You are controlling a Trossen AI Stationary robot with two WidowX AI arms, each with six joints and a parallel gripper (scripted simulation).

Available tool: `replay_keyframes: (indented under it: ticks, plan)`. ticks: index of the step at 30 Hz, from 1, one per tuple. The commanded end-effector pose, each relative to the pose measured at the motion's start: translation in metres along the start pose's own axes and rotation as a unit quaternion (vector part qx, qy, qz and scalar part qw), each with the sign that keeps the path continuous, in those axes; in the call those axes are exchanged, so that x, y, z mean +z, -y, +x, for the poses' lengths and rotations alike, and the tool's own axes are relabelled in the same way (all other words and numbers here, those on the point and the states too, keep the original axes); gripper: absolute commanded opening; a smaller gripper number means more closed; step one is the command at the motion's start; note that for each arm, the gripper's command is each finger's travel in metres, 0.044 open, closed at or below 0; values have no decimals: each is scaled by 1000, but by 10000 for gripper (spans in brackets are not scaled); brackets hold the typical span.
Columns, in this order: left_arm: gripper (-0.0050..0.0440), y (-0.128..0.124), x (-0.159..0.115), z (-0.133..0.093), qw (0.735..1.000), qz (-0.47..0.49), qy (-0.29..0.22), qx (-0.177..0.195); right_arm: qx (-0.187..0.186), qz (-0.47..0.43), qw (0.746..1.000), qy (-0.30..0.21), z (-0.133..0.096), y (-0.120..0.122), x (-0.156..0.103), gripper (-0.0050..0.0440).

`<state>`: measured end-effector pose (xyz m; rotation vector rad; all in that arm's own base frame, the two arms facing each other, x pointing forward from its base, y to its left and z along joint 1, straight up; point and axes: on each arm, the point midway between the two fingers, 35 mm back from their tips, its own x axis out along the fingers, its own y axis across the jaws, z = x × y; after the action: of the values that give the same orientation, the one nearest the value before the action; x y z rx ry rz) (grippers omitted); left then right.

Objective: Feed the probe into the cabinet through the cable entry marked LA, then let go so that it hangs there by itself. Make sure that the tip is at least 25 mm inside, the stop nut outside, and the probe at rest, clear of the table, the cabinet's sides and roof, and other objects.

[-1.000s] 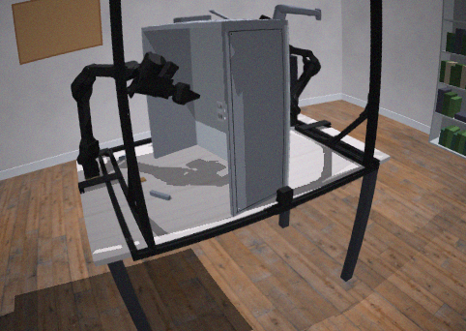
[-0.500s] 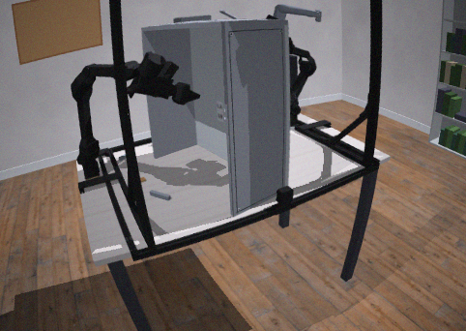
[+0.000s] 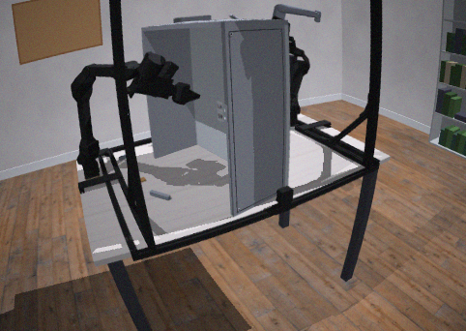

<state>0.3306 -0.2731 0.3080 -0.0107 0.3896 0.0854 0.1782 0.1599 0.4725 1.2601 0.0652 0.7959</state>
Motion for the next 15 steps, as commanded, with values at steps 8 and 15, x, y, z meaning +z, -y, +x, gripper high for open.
replay_keyframes:
  ticks: [8, 15]
  plan:
    - [440, -1, 3, -1, 1000, -4, 3, 1, -4, -7, 998, -60, -4, -8, -34, 0]
    - [440, -1, 3, -1, 1000, -4, 3, 1, -17, -12, 994, -106, -11, 4, -59, 0]
